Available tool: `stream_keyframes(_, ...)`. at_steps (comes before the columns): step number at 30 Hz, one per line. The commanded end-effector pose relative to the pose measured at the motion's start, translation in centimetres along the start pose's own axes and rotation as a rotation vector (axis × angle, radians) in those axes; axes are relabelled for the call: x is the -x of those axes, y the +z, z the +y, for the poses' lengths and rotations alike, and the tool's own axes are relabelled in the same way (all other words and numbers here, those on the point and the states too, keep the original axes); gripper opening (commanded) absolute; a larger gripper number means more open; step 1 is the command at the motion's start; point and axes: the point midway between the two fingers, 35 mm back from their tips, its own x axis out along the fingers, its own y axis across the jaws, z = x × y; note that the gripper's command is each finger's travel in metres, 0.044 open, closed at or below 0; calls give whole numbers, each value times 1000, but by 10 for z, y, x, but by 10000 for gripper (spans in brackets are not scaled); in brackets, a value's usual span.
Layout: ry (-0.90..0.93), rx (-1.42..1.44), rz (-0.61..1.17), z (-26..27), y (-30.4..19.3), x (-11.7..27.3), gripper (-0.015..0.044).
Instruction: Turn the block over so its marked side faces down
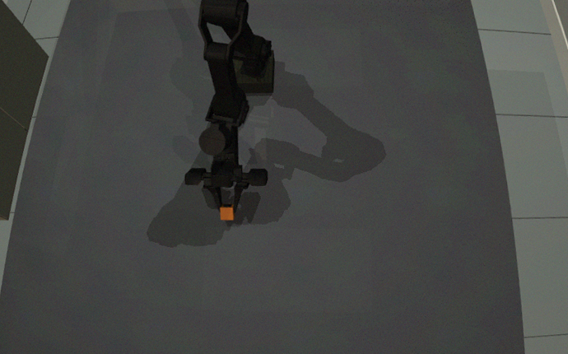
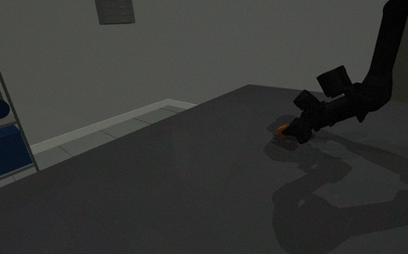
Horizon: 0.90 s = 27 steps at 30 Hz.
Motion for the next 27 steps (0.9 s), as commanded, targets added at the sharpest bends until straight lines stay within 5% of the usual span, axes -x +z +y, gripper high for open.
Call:
stream_keyframes(1,7,-5,-38,2,-5,5,0)
stream_keyframes(22,7,-4,-89,3,-5,9,0)
stream_keyframes(27,7,-4,-89,3,-5,9,131)
